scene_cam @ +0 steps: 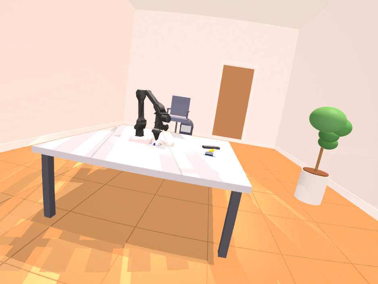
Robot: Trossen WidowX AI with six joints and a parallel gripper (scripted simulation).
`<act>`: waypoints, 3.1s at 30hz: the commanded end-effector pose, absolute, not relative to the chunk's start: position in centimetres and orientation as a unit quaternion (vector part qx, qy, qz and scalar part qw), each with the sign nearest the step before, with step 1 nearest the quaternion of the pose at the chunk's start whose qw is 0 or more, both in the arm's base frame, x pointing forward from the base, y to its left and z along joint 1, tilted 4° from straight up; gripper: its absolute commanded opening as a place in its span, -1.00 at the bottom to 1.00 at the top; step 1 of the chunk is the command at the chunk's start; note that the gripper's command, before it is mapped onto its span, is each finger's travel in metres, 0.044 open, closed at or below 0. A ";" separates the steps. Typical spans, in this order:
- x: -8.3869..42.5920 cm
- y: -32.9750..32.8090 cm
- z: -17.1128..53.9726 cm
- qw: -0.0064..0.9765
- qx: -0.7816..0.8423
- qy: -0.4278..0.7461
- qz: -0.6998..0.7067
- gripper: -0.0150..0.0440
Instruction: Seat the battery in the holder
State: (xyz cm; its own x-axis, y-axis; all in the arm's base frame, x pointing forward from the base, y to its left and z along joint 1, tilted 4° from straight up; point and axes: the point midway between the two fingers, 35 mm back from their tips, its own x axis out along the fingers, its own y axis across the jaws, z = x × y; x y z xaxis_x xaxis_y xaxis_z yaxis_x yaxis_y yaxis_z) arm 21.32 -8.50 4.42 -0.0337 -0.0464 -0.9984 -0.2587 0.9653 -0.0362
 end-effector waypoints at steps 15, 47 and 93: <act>21.0 -8.6 1.3 0.683 -0.109 0.718 0.080 0.27; 21.1 -8.4 5.1 0.683 -0.109 0.717 0.080 -0.27; 28.9 1.1 3.9 0.762 0.011 0.646 -0.048 -0.27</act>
